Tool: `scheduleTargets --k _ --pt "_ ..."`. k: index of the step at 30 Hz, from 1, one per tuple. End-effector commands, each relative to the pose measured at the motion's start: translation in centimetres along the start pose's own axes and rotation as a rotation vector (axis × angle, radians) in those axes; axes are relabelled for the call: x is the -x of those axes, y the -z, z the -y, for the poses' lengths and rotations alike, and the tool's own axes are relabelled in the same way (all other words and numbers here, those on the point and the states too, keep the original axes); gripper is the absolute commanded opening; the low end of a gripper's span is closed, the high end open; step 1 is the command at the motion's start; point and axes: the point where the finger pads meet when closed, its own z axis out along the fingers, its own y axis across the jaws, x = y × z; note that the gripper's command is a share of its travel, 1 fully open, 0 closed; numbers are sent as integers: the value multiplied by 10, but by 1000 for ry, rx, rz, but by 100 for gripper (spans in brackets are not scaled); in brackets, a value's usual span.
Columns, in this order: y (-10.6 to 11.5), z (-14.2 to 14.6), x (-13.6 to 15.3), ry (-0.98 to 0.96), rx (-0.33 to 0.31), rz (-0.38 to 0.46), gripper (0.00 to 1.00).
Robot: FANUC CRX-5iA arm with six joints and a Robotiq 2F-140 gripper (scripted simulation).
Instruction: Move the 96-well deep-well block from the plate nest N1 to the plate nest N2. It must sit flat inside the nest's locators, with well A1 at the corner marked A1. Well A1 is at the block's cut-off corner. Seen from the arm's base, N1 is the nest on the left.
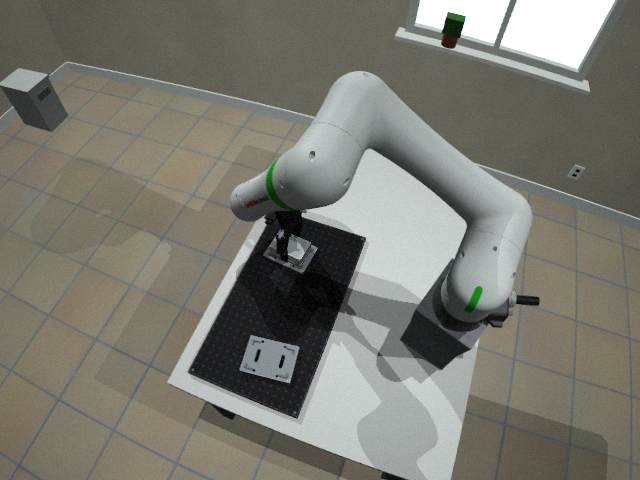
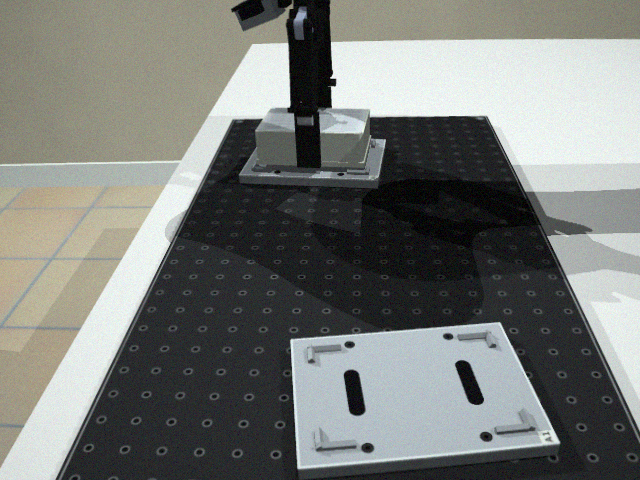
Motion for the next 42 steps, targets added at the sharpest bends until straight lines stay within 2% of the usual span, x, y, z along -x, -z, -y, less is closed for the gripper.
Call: scheduleTargets --k 1,34,35,42 --pt "1 0 -1 0 1 -2 10" --pt "-4 0 -1 0 1 -2 10" --pt "-4 0 -1 0 1 -2 100" --pt "-4 0 -1 0 1 -2 100"
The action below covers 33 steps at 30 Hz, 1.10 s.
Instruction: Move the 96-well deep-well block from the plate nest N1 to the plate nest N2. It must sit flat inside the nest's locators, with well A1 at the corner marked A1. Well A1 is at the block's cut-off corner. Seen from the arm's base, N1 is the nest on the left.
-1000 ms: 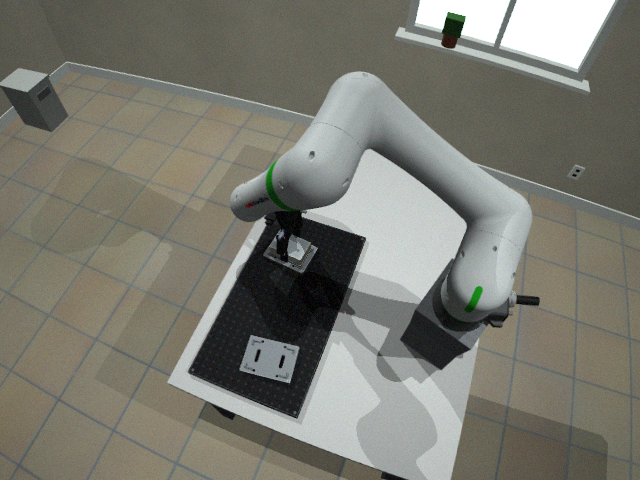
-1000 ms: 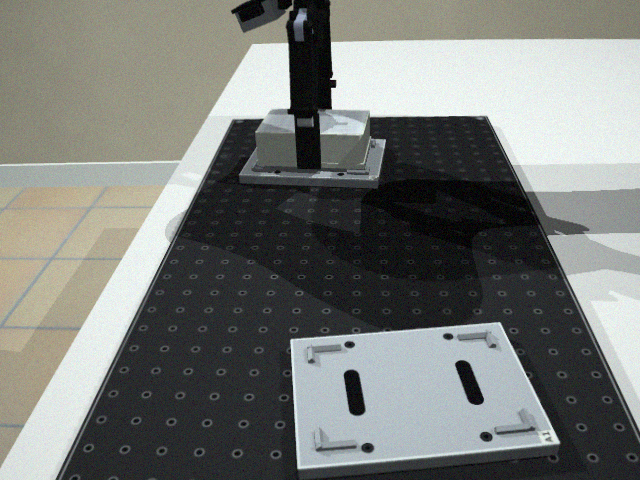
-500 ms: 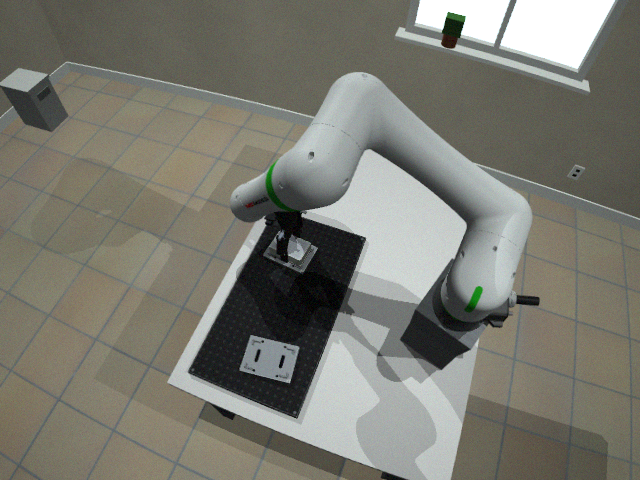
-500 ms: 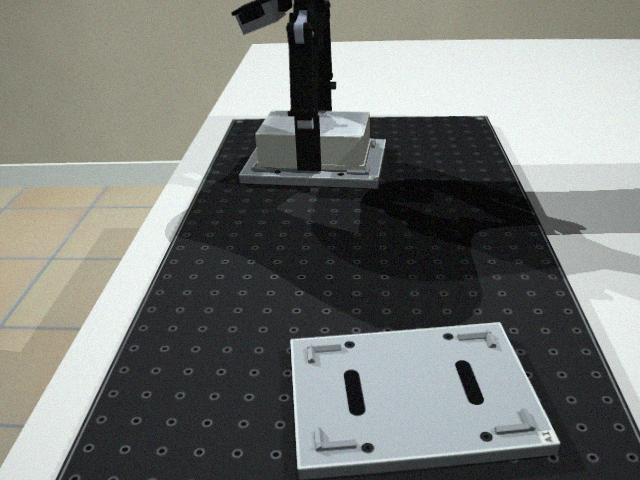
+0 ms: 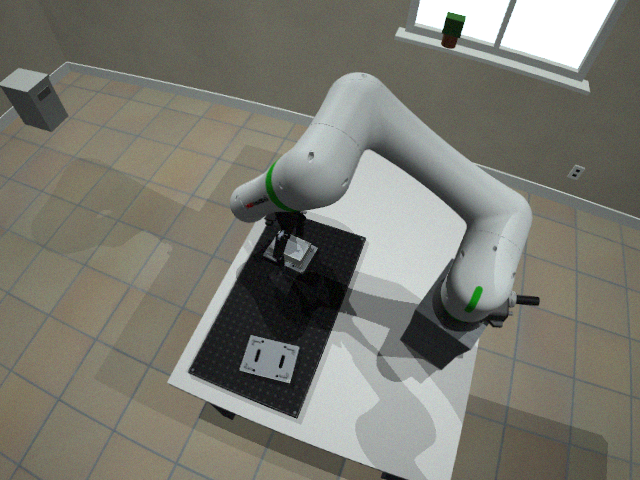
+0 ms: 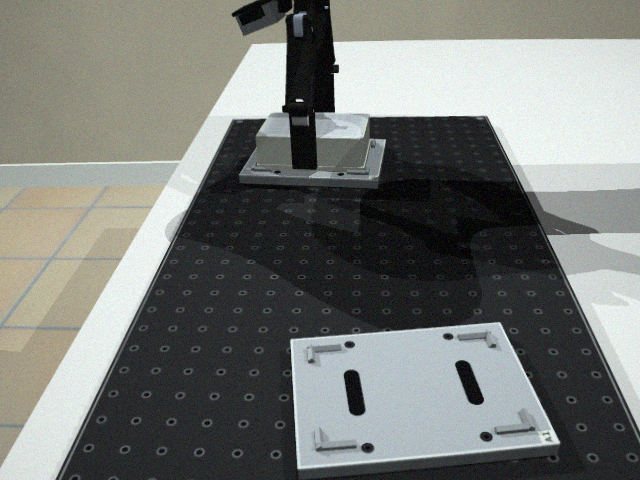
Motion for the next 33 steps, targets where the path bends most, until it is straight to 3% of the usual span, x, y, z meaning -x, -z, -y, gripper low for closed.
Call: scheduleTargets --k 1,13,33 --pt "1 0 -1 0 1 -2 100" --pt "1 0 -1 0 1 -2 100" --pt "49 0 -1 0 1 -2 100"
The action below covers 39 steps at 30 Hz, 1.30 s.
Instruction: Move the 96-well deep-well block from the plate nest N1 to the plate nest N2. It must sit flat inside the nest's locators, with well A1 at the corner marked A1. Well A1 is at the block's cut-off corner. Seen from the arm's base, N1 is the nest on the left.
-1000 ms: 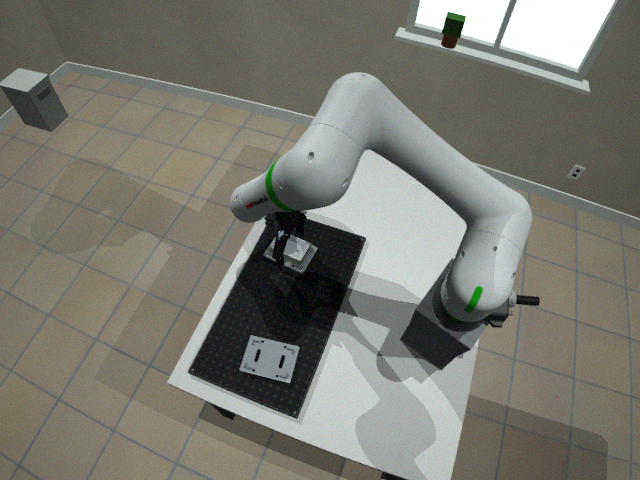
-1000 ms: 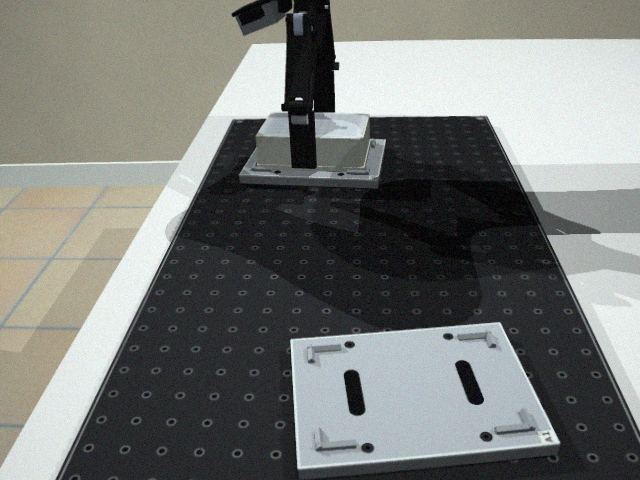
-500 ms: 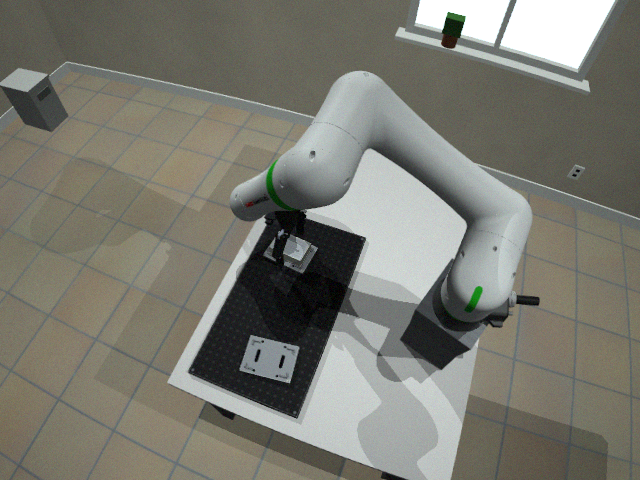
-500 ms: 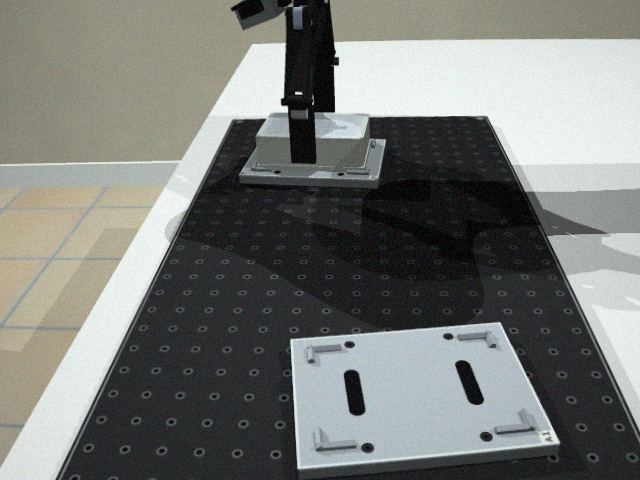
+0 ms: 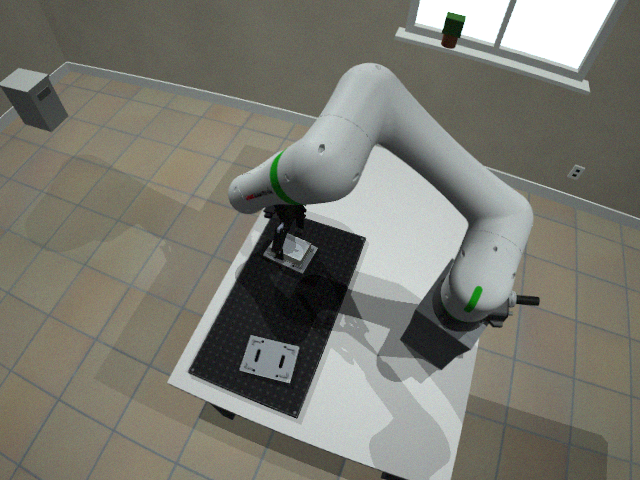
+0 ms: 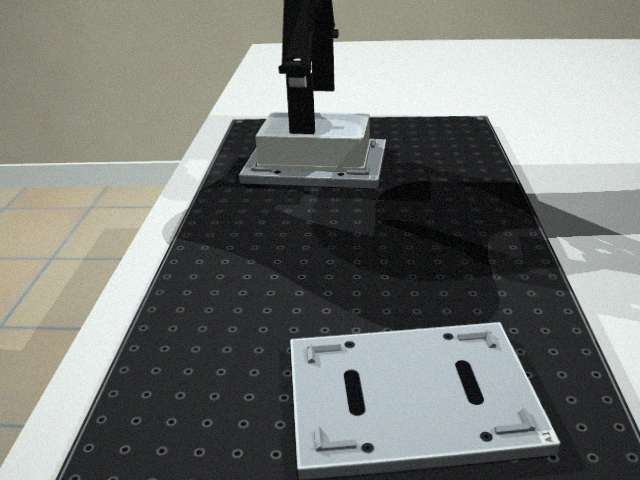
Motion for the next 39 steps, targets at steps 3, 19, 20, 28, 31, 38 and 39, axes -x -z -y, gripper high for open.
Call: scheduleTargets --k 3,19,20,28,31,38,39 --pt "16 0 -1 0 1 -2 100" --pt "39 0 -1 0 1 -2 100" --pt "39 0 -1 0 1 -2 100" --pt "39 0 -1 0 1 -2 100" --pt "39 0 -1 0 1 -2 100" --pt "39 16 4 0 1 -2 100" --pt "39 19 6 0 1 -2 100"
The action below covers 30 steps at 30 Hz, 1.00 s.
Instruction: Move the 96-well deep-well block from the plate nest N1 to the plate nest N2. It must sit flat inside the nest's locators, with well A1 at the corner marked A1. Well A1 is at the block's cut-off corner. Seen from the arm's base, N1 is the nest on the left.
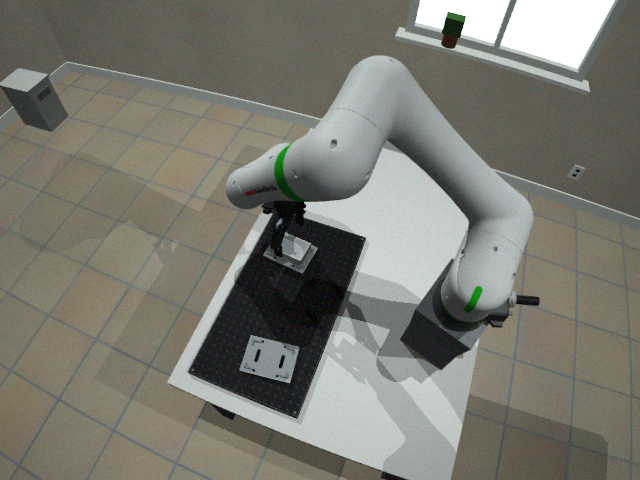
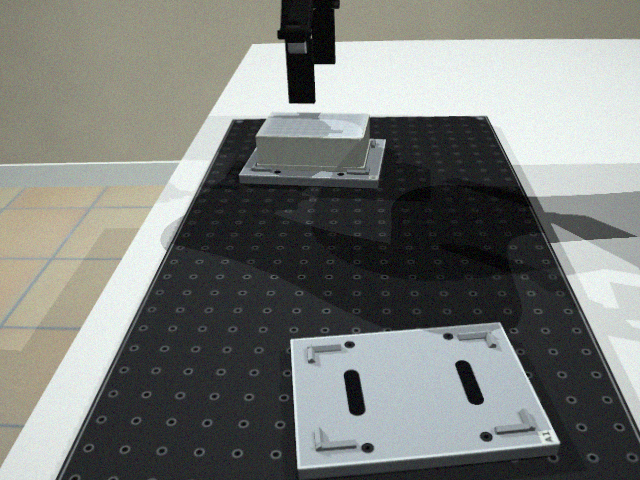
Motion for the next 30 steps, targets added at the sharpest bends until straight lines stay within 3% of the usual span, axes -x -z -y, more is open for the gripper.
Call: scheduleTargets --k 1,30 --pt "1 11 3 0 1 -2 100" --pt "1 90 30 0 0 -2 100"
